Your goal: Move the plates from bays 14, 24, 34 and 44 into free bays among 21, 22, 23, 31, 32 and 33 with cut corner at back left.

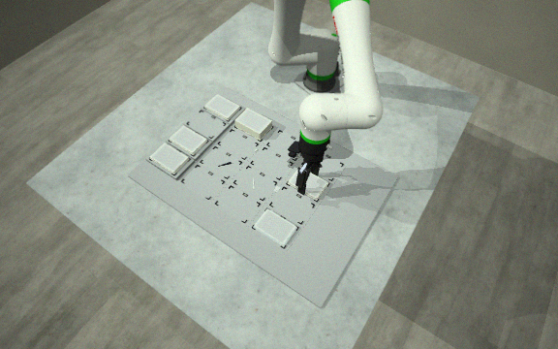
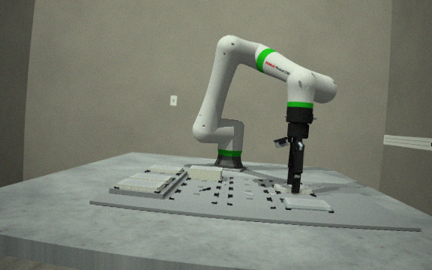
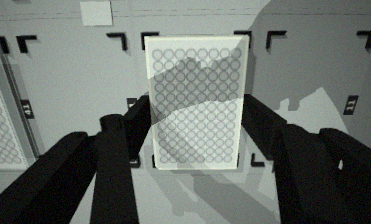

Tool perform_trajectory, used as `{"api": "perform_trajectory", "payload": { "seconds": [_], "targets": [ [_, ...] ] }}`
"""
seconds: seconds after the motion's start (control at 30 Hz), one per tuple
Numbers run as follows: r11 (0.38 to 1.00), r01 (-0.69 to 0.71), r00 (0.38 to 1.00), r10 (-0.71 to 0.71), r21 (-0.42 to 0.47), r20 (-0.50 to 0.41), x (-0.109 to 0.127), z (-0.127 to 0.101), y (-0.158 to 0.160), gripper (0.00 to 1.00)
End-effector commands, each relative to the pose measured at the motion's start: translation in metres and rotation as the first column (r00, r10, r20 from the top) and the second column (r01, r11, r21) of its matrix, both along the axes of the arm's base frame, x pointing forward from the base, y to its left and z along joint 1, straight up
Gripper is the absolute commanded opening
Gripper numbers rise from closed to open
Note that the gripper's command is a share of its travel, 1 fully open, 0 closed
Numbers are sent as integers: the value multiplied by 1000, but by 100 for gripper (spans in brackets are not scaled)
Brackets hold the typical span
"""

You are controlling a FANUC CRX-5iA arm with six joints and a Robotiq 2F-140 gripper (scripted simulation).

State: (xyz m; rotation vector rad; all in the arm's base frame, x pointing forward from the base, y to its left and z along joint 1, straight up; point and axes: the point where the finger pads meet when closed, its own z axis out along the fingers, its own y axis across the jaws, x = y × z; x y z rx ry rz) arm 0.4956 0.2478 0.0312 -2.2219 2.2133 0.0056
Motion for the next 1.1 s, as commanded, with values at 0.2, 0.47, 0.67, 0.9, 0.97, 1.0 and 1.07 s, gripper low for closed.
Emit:
{"api": "perform_trajectory", "payload": {
  "seconds": [0.2,0.47,0.67,0.9,0.97,1.0,1.07],
  "targets": [
    [1000,0,1000,0,1,2,1,1,0,70],
    [1000,0,1000,0,1,2,1,1,0,70],
    [1000,0,1000,0,1,2,1,1,0,70],
    [1000,0,1000,0,1,2,1,1,0,70],
    [1000,0,1000,0,1,2,1,3,0,70],
    [1000,0,1000,0,1,2,1,5,0,70],
    [1000,0,1000,0,1,2,1,7,0,70]
  ]
}}
